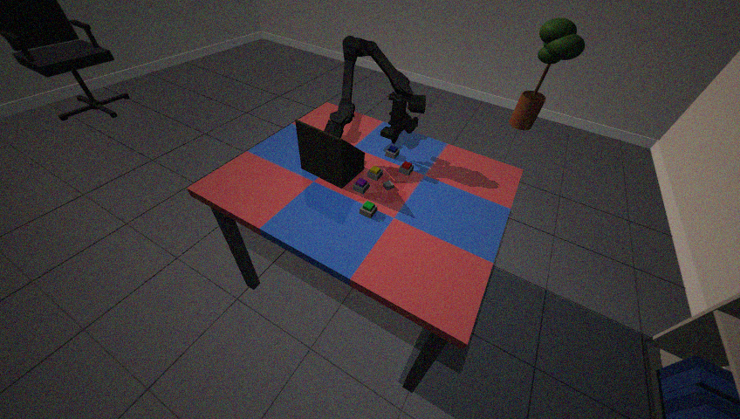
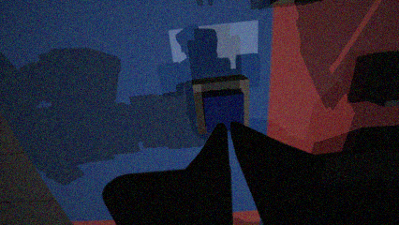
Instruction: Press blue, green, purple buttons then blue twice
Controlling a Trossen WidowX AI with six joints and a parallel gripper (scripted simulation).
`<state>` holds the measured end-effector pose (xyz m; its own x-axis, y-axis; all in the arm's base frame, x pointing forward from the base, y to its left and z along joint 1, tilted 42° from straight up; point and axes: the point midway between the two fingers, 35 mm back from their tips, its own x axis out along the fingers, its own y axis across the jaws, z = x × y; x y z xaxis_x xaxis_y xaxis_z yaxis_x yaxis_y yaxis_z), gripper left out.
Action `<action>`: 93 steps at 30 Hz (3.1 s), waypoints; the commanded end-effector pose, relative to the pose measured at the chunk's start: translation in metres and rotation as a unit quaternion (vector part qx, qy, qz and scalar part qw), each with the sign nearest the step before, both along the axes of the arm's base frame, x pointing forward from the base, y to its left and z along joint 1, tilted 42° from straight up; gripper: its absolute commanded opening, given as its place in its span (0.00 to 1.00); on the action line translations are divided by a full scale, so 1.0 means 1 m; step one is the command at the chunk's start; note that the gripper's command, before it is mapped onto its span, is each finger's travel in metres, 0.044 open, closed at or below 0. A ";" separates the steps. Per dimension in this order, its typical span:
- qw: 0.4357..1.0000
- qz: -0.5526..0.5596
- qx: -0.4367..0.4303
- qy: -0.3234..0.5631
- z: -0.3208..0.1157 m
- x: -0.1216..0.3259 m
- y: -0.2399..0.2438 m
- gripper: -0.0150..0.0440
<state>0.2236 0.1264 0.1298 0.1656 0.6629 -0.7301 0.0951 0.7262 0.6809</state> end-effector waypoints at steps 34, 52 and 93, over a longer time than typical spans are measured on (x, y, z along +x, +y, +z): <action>1.000 -0.002 -0.001 0.003 -0.026 0.004 0.021 0.29; 1.000 -0.002 -0.005 0.004 0.030 -0.006 -0.031 0.29; 1.000 -0.002 -0.015 0.002 -0.204 0.040 -0.340 0.29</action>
<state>0.2655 -0.2036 -0.0650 0.1589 0.6446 -0.7478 0.1296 0.7372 0.6631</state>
